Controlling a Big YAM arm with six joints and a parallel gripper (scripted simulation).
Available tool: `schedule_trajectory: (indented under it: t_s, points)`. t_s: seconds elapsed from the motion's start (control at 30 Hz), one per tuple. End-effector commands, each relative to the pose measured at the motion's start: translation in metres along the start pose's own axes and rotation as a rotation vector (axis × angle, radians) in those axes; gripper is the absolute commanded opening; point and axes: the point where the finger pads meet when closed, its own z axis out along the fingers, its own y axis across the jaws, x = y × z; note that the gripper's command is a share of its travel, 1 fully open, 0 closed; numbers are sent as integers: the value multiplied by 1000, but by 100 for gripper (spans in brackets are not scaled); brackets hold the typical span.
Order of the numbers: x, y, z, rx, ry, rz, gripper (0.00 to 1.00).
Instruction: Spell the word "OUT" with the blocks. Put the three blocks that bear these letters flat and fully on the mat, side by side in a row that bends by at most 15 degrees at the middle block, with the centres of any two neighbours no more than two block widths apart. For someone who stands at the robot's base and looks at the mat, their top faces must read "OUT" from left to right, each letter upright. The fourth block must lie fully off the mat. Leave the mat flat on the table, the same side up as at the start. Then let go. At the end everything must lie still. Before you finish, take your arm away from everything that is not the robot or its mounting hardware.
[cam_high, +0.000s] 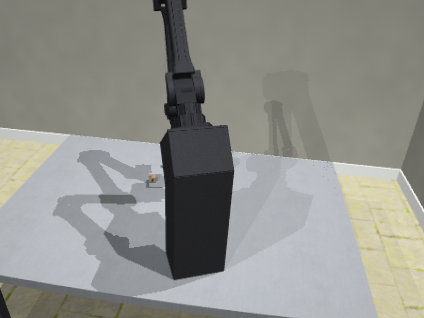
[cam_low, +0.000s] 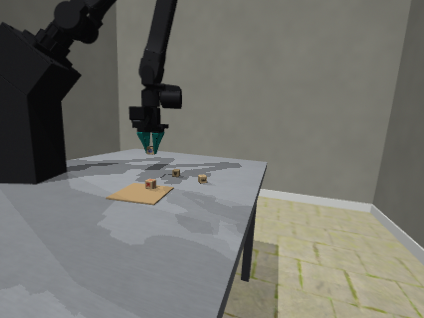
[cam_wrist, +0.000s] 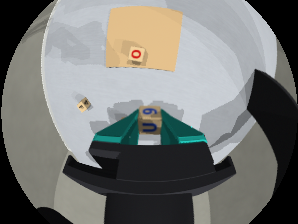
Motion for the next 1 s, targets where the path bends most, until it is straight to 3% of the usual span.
schedule_trajectory:
  t_s: [0.0, 0.03, 0.07, 0.1, 0.13, 0.23, 0.4, 0.73, 0.97]
  points:
    - [-41, 2, 2, 19, -26, 85, 20]
    - [-61, 5, 0, 18, -26, 136, 20]
    - [-61, 5, 0, 18, -26, 135, 20]
    - [-81, 7, -2, 16, -26, 186, 20]
    - [-81, 7, -2, 16, -26, 182, 20]
    - [-114, 9, -7, 8, -25, 262, 20]
    - [-102, 5, -6, 19, -8, 245, 20]
    - [-107, 6, -5, 18, -16, 252, 20]
    - [-105, 15, 3, -7, -16, 242, 20]
